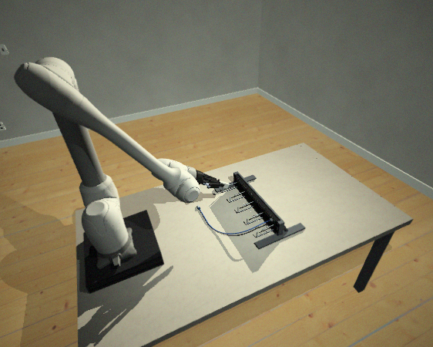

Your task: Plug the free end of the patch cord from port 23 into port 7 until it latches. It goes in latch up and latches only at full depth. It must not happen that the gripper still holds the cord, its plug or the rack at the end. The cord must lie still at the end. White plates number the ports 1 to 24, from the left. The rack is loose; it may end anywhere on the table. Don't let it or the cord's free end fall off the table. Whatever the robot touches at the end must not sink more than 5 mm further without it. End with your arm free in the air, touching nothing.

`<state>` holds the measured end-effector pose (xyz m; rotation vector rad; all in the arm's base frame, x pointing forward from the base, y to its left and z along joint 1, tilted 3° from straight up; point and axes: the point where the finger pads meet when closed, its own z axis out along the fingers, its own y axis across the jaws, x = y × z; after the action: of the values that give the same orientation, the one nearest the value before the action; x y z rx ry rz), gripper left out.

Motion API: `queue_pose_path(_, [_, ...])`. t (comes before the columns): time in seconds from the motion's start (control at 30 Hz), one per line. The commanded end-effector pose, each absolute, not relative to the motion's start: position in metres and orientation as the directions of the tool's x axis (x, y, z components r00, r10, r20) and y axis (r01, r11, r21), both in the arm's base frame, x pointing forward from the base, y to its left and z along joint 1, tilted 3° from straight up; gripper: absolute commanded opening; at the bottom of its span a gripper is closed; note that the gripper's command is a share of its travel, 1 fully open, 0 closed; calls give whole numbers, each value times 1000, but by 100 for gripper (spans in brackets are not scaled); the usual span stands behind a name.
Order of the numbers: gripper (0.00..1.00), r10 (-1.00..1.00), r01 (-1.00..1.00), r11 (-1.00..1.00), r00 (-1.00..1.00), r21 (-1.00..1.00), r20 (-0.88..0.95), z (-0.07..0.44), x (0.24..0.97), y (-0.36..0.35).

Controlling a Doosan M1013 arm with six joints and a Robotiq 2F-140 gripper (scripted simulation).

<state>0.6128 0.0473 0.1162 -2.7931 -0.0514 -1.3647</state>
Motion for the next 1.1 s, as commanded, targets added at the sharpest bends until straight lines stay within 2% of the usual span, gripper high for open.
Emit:
queue_pose_path(0.0, [0,15,46,-999,614,-17,789,116,613,46])
queue_pose_path(0.3, [0,15,46,-999,614,-17,789,110,622,47])
queue_pose_path(1.07, [0,15,46,-999,614,-17,789,31,723,53])
